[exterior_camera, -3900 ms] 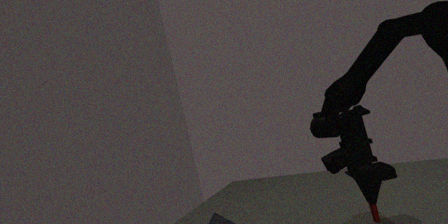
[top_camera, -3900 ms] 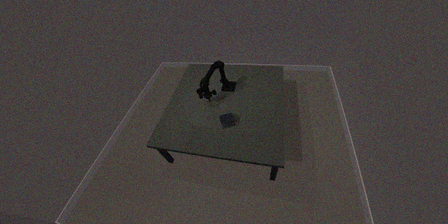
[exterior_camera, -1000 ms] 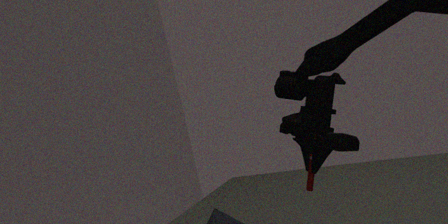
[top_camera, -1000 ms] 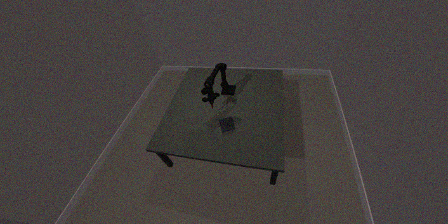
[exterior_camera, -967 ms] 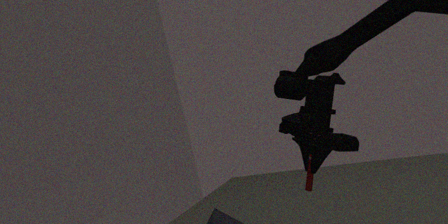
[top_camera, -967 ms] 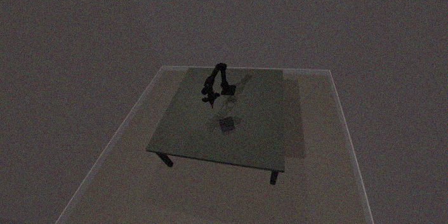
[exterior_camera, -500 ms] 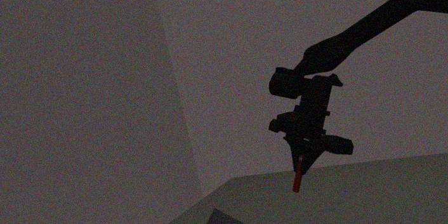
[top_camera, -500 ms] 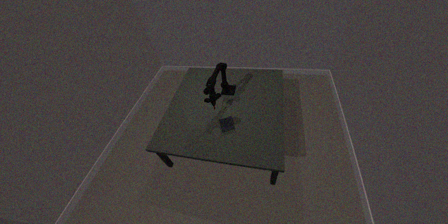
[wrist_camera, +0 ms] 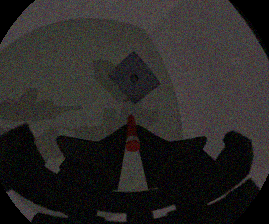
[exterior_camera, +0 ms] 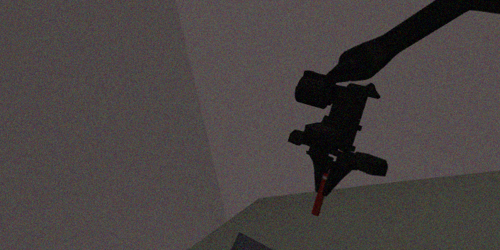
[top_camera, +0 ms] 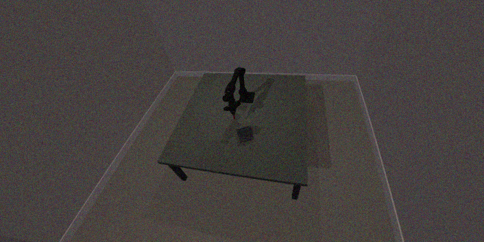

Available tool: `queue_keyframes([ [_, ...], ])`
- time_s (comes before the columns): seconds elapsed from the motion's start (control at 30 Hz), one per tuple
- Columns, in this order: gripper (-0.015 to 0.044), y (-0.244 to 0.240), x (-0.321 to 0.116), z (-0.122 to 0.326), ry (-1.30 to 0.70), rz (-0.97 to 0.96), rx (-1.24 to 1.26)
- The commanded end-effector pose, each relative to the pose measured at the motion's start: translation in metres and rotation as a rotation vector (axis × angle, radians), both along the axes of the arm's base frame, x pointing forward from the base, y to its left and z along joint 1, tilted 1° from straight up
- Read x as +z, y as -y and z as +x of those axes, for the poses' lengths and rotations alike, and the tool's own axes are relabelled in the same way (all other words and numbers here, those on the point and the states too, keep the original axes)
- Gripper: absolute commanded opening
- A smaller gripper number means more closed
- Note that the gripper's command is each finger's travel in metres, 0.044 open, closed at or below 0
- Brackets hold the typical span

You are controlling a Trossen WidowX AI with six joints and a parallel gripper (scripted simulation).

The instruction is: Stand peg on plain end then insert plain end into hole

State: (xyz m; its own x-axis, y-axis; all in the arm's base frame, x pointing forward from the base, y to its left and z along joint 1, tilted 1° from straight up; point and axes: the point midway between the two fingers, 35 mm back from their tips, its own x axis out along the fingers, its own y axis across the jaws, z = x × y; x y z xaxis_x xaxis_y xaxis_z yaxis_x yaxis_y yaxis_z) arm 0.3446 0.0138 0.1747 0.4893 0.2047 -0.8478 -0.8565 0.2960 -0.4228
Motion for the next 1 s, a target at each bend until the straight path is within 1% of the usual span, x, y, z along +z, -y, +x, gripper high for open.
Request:
queue_keyframes([
  [0.0,0.0,-0.009,0.003,0.002,0.03,0.001,0.045],
  [0.67,0.0,-0.051,0.017,0.008,0.162,0.007,0.231],
  [0.97,0.0,-0.058,0.01,0.016,0.169,0.008,0.24],
])
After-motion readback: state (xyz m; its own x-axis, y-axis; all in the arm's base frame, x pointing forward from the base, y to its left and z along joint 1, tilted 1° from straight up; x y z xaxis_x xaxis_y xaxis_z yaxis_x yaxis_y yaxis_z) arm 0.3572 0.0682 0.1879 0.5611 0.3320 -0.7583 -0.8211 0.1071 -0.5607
